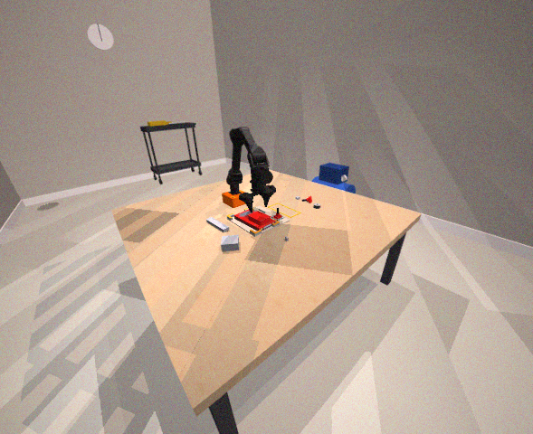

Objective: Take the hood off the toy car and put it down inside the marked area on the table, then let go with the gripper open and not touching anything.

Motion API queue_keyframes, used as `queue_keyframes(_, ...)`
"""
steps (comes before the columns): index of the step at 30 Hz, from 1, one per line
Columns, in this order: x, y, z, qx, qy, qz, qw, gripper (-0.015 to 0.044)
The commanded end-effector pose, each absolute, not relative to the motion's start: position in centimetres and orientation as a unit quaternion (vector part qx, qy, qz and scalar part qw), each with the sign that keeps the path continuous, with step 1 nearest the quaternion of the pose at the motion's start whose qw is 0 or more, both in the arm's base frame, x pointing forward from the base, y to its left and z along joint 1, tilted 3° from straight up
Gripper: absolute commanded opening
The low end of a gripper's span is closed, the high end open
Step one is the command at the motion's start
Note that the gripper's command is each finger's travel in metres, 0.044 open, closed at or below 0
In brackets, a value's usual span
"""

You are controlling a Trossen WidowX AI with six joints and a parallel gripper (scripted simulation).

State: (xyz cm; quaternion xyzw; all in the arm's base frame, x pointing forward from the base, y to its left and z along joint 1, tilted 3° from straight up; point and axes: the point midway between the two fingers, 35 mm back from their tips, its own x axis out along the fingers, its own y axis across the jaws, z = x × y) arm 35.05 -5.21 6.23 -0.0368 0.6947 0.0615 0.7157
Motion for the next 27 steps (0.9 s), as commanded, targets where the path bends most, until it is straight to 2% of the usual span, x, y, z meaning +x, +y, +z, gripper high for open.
queue_keyframes(1,35.0,-5.1,5.5,-0.036,0.698,0.066,0.712,0.044)
queue_keyframes(27,34.9,-5.1,3.6,-0.036,0.698,0.066,0.712,0.044)
